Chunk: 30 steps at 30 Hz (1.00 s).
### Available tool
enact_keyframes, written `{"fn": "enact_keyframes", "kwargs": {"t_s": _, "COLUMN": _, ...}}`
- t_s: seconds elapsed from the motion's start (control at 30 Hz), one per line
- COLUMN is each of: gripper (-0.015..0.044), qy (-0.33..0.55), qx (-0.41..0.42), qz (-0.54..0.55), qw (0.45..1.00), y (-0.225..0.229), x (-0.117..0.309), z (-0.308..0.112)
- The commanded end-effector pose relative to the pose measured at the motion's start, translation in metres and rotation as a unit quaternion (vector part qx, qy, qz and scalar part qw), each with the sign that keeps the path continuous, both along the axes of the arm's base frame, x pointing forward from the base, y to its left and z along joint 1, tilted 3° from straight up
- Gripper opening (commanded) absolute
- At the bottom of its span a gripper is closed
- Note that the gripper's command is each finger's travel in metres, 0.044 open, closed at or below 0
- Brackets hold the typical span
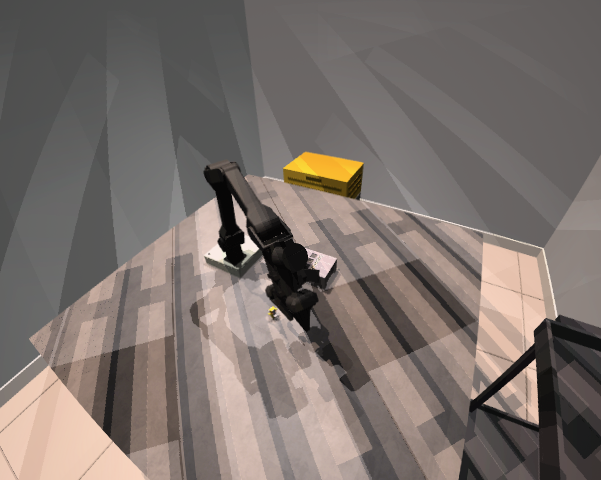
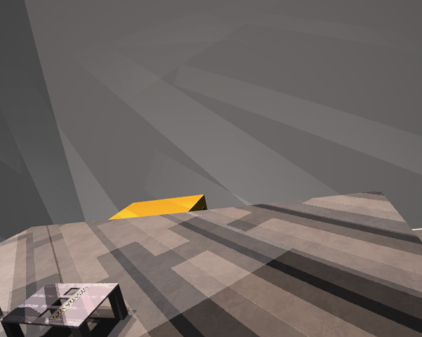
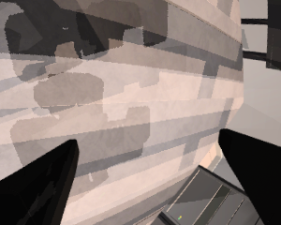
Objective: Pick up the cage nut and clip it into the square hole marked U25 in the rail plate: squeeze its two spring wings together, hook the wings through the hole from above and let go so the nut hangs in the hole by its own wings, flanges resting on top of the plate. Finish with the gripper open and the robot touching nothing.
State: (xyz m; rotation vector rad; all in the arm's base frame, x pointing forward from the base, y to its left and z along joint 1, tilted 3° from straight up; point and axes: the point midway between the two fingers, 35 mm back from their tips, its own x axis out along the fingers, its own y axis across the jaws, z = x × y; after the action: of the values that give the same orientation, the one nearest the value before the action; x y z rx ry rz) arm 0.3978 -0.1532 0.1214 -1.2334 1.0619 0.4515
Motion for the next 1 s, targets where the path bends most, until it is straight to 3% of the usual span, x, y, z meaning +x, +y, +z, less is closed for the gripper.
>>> {"fn": "enact_keyframes", "kwargs": {"t_s": 0.0, "gripper": 0.0440, "qy": 0.150, "qx": 0.053, "qz": 0.050, "qw": 0.986, "y": 0.025, "x": -0.068, "z": -0.036}}
{"fn": "enact_keyframes", "kwargs": {"t_s": 0.17, "gripper": 0.0440, "qy": 0.269, "qx": 0.111, "qz": 0.092, "qw": 0.952, "y": 0.050, "x": -0.130, "z": -0.051}}
{"fn": "enact_keyframes", "kwargs": {"t_s": 0.37, "gripper": 0.0440, "qy": 0.273, "qx": 0.114, "qz": 0.094, "qw": 0.951, "y": 0.051, "x": -0.132, "z": -0.051}}
{"fn": "enact_keyframes", "kwargs": {"t_s": 0.77, "gripper": 0.0125, "qy": 0.273, "qx": 0.114, "qz": 0.094, "qw": 0.951, "y": 0.051, "x": -0.132, "z": -0.051}}
{"fn": "enact_keyframes", "kwargs": {"t_s": 0.97, "gripper": 0.0120, "qy": 0.273, "qx": 0.114, "qz": 0.094, "qw": 0.951, "y": 0.051, "x": -0.132, "z": -0.051}}
